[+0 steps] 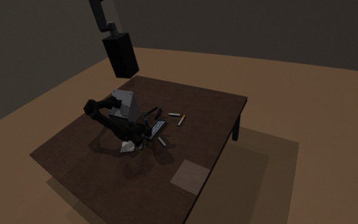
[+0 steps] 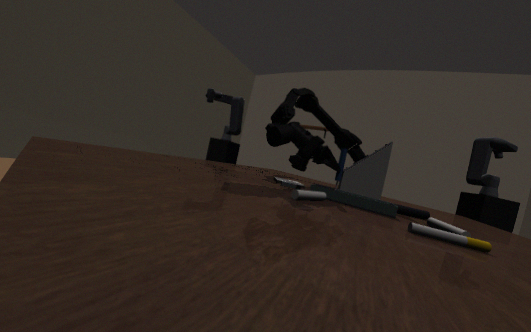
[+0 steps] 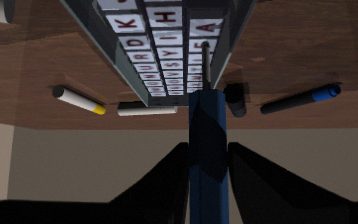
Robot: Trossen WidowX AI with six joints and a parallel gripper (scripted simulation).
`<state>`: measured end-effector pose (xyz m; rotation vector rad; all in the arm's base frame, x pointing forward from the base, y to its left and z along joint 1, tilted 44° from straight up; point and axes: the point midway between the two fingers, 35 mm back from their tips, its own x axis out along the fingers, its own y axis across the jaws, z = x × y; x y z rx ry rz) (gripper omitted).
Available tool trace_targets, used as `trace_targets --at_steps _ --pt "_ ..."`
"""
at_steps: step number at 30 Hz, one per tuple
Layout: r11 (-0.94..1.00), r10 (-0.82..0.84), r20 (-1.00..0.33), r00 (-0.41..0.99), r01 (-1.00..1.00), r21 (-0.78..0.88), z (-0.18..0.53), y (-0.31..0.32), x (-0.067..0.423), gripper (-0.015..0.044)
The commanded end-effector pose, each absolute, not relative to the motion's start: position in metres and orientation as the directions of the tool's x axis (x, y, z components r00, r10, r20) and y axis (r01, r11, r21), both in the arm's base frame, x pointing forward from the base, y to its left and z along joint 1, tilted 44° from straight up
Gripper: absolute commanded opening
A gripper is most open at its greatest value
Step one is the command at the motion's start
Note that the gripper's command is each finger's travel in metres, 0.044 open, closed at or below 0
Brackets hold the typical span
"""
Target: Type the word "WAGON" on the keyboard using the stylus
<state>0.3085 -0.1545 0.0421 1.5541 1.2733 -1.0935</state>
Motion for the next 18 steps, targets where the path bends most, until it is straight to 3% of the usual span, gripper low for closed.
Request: trace_targets --at_steps 1,18 --pt "-0.142 0.265 -0.958 0.11 0.987 0.074 0.0403 -0.1571 0.3087 0.0081" --pt "-0.142 0.264 -0.958 0.11 0.987 0.074 0.036 -0.1613 0.3084 0.0081"
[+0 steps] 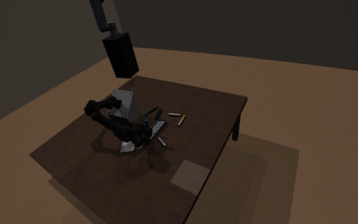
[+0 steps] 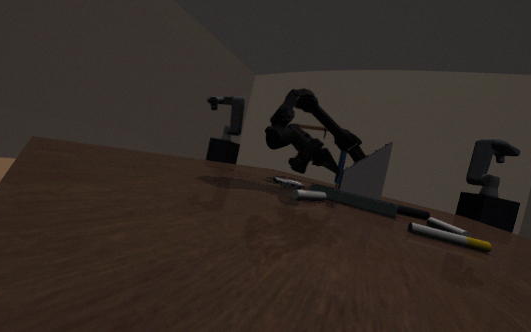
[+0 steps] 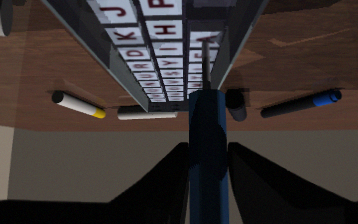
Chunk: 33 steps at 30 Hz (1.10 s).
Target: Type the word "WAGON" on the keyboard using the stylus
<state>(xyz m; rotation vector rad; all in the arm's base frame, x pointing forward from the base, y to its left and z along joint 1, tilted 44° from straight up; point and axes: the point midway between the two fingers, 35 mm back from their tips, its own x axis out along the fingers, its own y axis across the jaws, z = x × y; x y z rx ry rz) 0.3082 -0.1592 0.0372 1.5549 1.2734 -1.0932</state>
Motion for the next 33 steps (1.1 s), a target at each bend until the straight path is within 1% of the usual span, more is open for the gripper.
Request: trace_targets --at_steps 1,18,26,32,33 --pt "-0.142 0.264 -0.958 0.11 0.987 0.074 0.036 -0.162 0.308 0.0081" --pt "-0.142 0.264 -0.958 0.11 0.987 0.074 0.036 -0.162 0.308 0.0081" --pt "-0.142 0.266 -0.958 0.111 0.987 0.075 0.062 -0.136 0.31 0.0081" --pt "-0.135 0.259 -0.959 0.116 0.987 0.083 0.062 -0.138 0.312 0.0084" --pt "-0.135 0.259 -0.959 0.116 0.987 0.083 0.062 -0.138 0.312 0.0078"
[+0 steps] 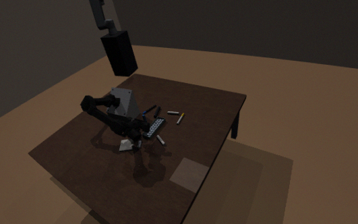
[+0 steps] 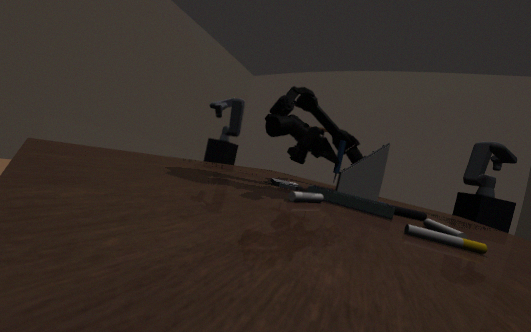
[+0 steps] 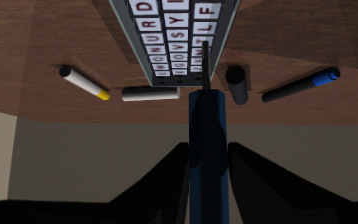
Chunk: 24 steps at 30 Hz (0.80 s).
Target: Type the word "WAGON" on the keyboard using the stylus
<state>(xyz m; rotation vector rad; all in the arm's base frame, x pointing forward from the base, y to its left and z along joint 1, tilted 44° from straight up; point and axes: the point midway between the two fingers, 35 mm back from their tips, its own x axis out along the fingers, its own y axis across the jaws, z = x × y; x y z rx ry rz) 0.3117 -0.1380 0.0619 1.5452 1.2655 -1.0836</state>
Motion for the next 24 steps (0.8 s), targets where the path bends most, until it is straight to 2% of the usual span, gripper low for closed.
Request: trace_targets --at_steps 1,6,8,24 --pt "-0.135 0.259 -0.959 0.116 0.987 0.083 0.062 -0.138 0.312 0.0071" --pt "-0.135 0.259 -0.959 0.116 0.987 0.083 0.062 -0.138 0.312 0.0038" --pt "-0.135 0.259 -0.959 0.116 0.987 0.083 0.059 -0.136 0.313 0.0" --pt "-0.142 0.271 -0.956 0.111 0.987 0.075 -0.011 -0.06 0.347 0.0"
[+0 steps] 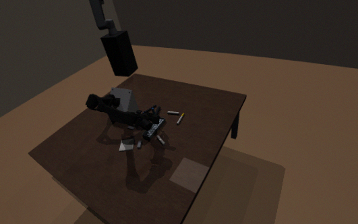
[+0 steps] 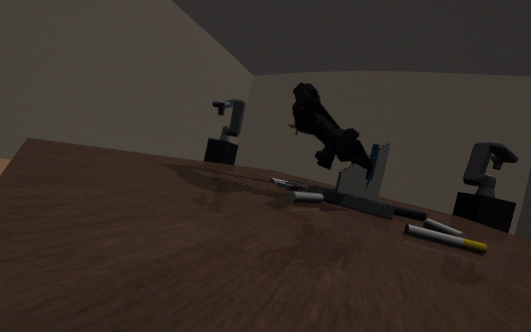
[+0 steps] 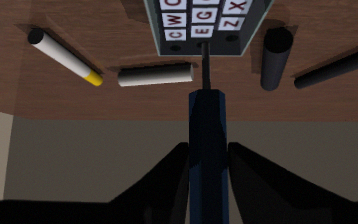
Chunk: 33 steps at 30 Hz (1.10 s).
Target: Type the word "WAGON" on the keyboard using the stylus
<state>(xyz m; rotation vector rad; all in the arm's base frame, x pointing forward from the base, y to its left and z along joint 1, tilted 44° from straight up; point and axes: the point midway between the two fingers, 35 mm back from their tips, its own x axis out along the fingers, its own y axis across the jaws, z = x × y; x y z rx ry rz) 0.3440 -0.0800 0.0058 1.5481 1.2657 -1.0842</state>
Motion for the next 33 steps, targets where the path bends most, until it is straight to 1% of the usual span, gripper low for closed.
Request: trace_targets --at_steps 1,17,20,33 --pt "-0.142 0.271 -0.956 0.111 0.987 0.075 -0.012 -0.059 0.347 0.0" --pt "-0.142 0.27 -0.956 0.111 0.987 0.074 -0.026 -0.073 0.346 0.0" --pt "-0.142 0.27 -0.956 0.111 0.987 0.074 -0.027 -0.074 0.347 0.0079" --pt "-0.142 0.27 -0.956 0.111 0.987 0.074 -0.032 -0.078 0.347 0.0081"
